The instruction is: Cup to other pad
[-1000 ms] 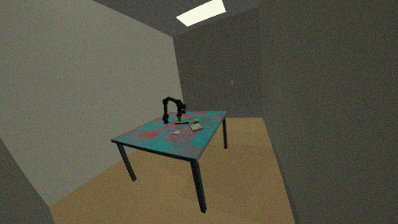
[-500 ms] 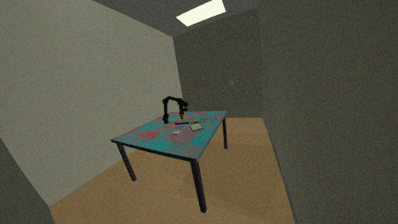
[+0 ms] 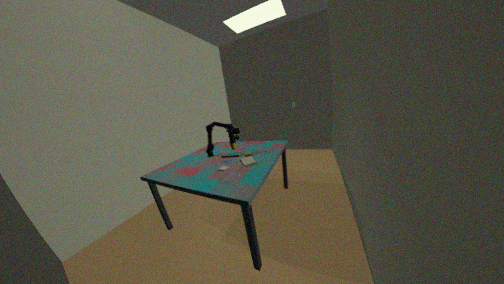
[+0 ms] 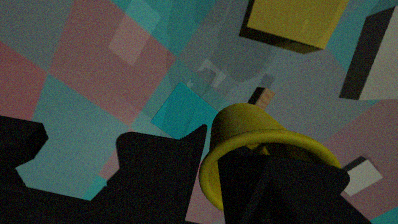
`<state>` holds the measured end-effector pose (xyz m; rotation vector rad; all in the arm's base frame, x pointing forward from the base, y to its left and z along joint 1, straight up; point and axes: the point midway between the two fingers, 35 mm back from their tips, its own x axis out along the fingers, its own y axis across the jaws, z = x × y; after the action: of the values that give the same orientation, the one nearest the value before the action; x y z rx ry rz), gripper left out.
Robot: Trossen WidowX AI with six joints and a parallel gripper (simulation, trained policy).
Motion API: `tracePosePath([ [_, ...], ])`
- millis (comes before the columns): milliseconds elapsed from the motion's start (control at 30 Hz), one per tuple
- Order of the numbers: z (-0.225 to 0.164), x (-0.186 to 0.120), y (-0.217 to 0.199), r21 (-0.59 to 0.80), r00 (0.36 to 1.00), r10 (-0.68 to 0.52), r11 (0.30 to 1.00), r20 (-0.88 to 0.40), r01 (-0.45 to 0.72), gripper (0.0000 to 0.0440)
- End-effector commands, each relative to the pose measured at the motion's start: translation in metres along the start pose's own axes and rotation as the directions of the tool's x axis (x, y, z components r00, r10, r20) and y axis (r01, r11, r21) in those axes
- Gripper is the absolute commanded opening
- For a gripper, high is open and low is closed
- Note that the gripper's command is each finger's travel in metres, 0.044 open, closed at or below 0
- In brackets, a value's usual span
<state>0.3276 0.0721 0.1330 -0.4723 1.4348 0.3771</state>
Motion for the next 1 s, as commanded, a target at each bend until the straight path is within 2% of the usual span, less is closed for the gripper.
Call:
tracePosePath([
  [0, 0.002, 0.004, 0.013, -0.005, 1.000, 0.003, 1.000, 0.004, -0.003, 0.0000],
  [367, 0.001, 0.020, 0.042, -0.004, 1.000, -0.001, 1.000, 0.012, 0.001, 0.0000],
  [800, -0.014, 0.050, 0.059, 0.035, 1.000, -0.008, 0.999, 0.002, 0.008, 0.0000],
  [967, -0.020, 0.060, 0.063, 0.050, 1.000, -0.013, 0.999, -0.001, 0.014, 0.0013],
])
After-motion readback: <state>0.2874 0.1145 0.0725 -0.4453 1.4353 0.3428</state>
